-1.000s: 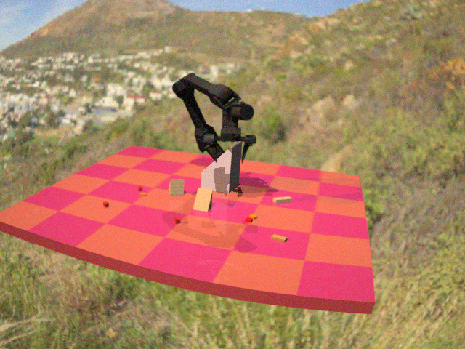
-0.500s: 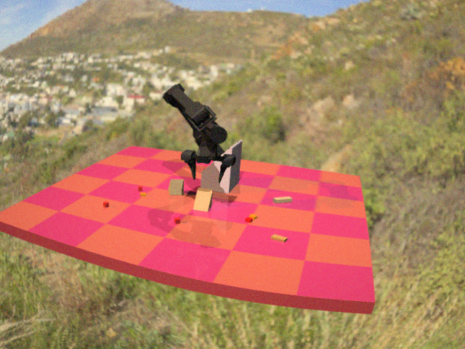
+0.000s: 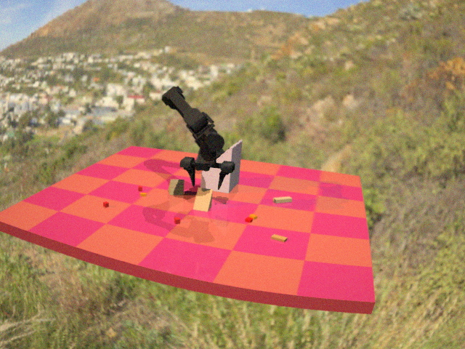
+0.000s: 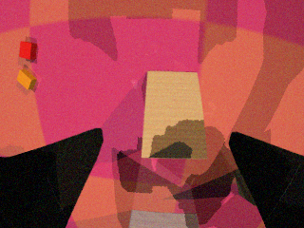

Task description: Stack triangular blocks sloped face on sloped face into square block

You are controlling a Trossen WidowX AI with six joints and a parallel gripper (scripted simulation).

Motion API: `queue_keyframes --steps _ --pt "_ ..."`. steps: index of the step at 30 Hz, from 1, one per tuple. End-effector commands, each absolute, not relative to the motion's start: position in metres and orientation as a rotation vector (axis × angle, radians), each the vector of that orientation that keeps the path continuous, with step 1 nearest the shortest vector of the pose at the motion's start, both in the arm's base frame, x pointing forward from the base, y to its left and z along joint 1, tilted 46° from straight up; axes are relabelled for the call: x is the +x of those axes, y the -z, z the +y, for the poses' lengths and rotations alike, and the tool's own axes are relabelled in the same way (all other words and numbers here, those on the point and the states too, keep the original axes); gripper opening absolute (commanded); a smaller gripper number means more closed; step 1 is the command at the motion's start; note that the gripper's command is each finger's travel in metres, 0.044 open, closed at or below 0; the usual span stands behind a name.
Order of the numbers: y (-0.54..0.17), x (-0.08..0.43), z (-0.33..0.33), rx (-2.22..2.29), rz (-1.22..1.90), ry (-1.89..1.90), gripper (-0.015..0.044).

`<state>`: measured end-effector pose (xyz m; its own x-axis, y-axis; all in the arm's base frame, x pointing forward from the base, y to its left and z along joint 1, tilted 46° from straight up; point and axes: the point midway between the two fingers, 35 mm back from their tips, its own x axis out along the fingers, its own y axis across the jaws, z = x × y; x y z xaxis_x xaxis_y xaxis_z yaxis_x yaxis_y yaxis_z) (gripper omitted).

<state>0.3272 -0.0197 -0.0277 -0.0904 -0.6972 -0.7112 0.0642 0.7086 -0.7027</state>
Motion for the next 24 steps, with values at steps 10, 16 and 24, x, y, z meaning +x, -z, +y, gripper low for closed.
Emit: queue_keyframes --steps 10,16,24 --pt "0.041 0.325 -0.035 -0.547 1.546 0.687 0.0440" --pt "0.047 0.323 -0.042 -0.548 1.549 0.687 0.0440" --pt "0.055 0.322 -0.052 -0.549 1.547 0.689 0.0440"
